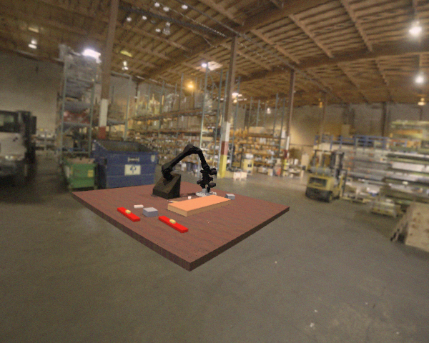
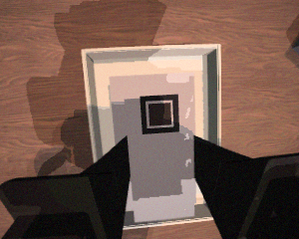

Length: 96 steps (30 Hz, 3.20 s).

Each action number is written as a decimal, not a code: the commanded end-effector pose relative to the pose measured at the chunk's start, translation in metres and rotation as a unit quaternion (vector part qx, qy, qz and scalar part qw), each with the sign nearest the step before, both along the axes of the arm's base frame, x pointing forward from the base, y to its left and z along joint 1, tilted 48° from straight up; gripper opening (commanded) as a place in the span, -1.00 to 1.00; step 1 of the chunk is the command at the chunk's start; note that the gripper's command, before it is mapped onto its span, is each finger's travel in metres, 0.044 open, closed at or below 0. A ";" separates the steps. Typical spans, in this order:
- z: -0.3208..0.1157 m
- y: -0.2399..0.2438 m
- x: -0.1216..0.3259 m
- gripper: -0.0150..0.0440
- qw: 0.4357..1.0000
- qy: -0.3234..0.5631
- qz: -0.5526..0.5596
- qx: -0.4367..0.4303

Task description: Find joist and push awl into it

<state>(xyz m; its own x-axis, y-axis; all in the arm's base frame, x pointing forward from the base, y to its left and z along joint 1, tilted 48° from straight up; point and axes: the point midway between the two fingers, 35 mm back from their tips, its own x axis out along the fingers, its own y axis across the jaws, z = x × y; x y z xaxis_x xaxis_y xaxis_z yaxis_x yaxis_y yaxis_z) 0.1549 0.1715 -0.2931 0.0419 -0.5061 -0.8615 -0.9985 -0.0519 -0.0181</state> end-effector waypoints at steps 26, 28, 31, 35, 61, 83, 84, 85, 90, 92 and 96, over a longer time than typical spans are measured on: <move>0.176 -0.038 0.107 1.00 0.974 -0.138 -0.178 -0.005; 0.198 -0.066 0.119 1.00 0.963 -0.165 -0.211 -0.013; 0.229 -0.111 0.128 1.00 0.943 -0.205 -0.259 -0.030; 0.268 -0.175 0.126 1.00 0.908 -0.256 -0.324 -0.061; 0.324 -0.270 0.093 1.00 0.832 -0.331 -0.425 -0.133; 0.300 -0.295 0.096 1.00 0.832 -0.330 -0.425 -0.132; 0.299 -0.297 0.096 1.00 0.832 -0.330 -0.425 -0.132; 0.298 -0.298 0.096 1.00 0.832 -0.330 -0.425 -0.133; 0.293 -0.304 0.096 1.00 0.832 -0.331 -0.425 -0.133; 0.291 -0.306 0.095 1.00 0.832 -0.331 -0.425 -0.134; 0.291 -0.307 0.095 0.82 0.832 -0.331 -0.425 -0.134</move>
